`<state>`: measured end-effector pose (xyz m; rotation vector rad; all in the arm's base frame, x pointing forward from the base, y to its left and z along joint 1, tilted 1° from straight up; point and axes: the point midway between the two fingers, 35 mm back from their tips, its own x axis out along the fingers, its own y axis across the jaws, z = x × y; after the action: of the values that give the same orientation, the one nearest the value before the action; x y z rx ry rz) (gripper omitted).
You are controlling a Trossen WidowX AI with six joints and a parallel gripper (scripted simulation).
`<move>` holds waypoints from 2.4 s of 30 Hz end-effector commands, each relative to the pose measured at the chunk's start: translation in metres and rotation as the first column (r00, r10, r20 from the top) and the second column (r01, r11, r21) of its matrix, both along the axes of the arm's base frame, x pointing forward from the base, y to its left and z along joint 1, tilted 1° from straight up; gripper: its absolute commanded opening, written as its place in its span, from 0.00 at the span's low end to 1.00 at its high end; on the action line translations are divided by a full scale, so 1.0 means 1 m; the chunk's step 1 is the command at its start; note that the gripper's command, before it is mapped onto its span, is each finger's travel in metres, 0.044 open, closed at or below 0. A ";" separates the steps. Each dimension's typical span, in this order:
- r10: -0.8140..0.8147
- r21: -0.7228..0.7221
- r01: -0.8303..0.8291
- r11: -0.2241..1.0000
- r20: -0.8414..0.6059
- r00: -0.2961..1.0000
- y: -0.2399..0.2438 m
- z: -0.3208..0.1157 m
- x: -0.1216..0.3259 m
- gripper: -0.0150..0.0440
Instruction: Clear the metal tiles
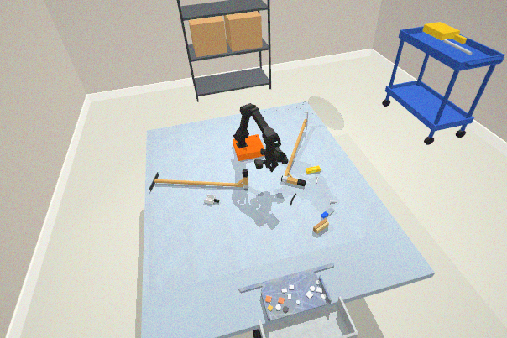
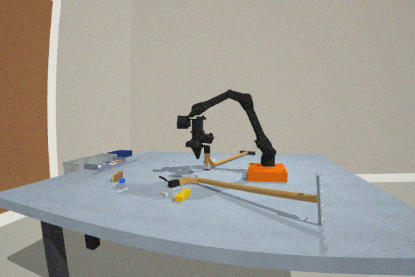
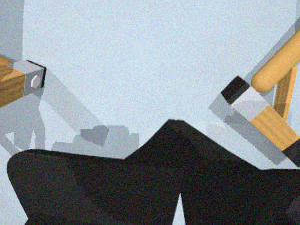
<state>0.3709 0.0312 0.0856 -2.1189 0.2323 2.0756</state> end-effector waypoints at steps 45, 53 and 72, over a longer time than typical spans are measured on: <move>0.005 0.008 -0.005 1.000 -0.002 1.000 0.056 -0.012 0.020 0.25; 0.005 0.009 -0.005 1.000 -0.001 1.000 0.069 -0.012 0.023 0.25; 0.005 0.011 -0.005 1.000 -0.001 1.000 0.099 -0.012 0.029 0.25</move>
<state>0.3991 0.1234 0.0749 -2.1225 0.2139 2.0751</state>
